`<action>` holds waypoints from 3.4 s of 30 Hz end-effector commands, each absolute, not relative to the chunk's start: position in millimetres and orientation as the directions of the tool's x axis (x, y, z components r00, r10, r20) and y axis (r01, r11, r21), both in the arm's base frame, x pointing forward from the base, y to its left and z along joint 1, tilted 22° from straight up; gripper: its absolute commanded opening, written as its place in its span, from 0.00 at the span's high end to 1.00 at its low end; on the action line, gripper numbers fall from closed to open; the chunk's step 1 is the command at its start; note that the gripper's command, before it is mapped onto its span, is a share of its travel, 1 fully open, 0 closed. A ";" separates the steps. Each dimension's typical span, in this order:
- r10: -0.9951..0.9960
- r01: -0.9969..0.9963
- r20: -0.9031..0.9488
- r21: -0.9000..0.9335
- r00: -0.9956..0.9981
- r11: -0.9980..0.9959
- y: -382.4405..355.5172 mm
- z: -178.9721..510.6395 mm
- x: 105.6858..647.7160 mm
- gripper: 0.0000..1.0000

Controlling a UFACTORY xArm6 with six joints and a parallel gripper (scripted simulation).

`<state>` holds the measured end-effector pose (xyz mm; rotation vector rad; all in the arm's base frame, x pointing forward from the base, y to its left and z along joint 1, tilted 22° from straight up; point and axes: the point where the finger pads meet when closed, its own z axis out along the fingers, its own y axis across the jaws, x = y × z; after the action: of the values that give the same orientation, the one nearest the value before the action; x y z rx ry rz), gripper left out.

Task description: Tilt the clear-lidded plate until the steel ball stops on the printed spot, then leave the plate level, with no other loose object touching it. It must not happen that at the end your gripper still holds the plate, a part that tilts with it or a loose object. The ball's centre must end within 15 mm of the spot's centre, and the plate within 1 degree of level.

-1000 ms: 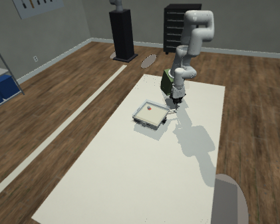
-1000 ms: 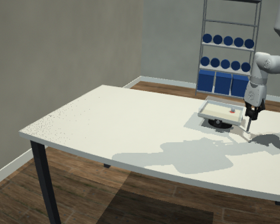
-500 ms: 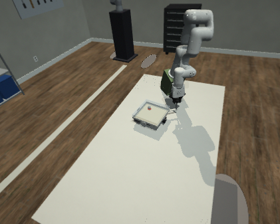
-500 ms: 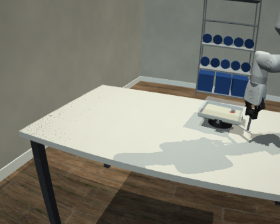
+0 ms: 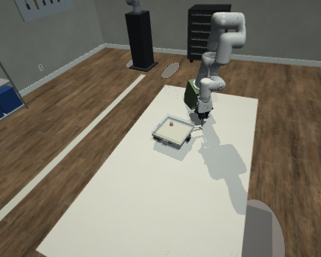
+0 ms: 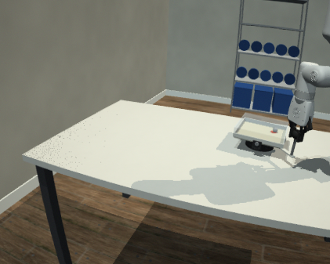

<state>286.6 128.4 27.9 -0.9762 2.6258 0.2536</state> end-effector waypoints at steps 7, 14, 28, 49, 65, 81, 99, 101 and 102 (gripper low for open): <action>-0.601 -0.660 -0.363 0.051 -0.712 0.750 126.7 31.3 287.5 1.00; -0.601 -0.660 -0.363 0.051 -0.712 0.750 125.3 33.1 287.3 1.00; -0.601 -0.660 -0.363 0.051 -0.712 0.750 127.7 33.9 289.8 1.00; -0.601 -0.660 -0.363 0.051 -0.712 0.750 123.1 37.3 288.1 1.00; -0.601 -0.660 -0.363 0.051 -0.712 0.750 125.8 31.9 287.1 1.00; -0.601 -0.660 -0.363 0.051 -0.712 0.750 127.8 34.1 290.0 1.00; -0.601 -0.660 -0.363 0.051 -0.712 0.750 123.6 30.6 284.5 1.00; -0.601 -0.660 -0.363 0.051 -0.712 0.750 123.6 30.6 284.5 1.00; -0.601 -0.660 -0.363 0.051 -0.712 0.750 123.6 30.6 284.5 1.00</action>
<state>285.5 124.7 31.4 -0.9759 2.6223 0.2557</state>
